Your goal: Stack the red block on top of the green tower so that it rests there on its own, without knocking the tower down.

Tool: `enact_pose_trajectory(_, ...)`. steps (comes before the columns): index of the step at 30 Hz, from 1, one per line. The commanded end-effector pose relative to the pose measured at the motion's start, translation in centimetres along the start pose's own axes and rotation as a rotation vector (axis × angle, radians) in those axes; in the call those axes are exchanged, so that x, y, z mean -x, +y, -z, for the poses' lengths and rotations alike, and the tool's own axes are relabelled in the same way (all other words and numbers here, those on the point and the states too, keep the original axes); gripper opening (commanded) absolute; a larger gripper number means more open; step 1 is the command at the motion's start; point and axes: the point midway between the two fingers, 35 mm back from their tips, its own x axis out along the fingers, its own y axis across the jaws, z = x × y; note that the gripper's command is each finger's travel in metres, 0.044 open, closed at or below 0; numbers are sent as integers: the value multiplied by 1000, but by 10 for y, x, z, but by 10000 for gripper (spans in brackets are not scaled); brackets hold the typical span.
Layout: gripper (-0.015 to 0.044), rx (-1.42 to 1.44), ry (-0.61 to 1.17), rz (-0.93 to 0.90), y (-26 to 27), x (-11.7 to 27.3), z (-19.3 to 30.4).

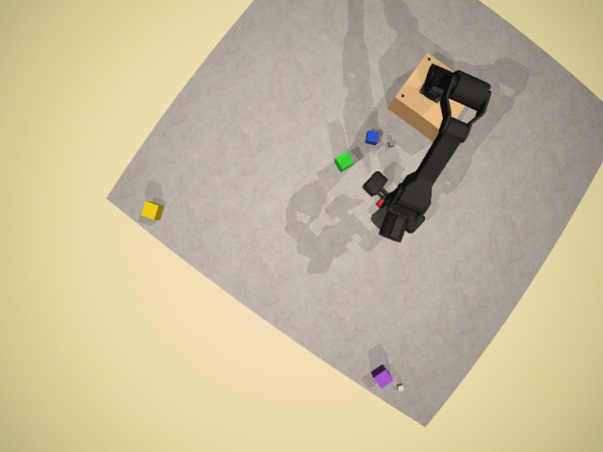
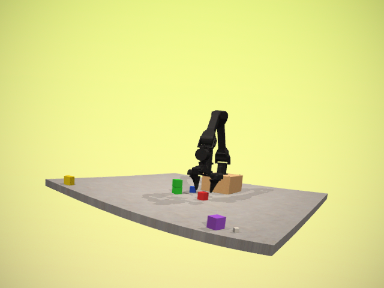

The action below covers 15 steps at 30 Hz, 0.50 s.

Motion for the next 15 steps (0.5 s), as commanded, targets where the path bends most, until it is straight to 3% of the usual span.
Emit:
enact_pose_trajectory(1,440,1,7,8,-2,-9,2)
enact_pose_trajectory(15,440,1,8,8,-2,-31,3)
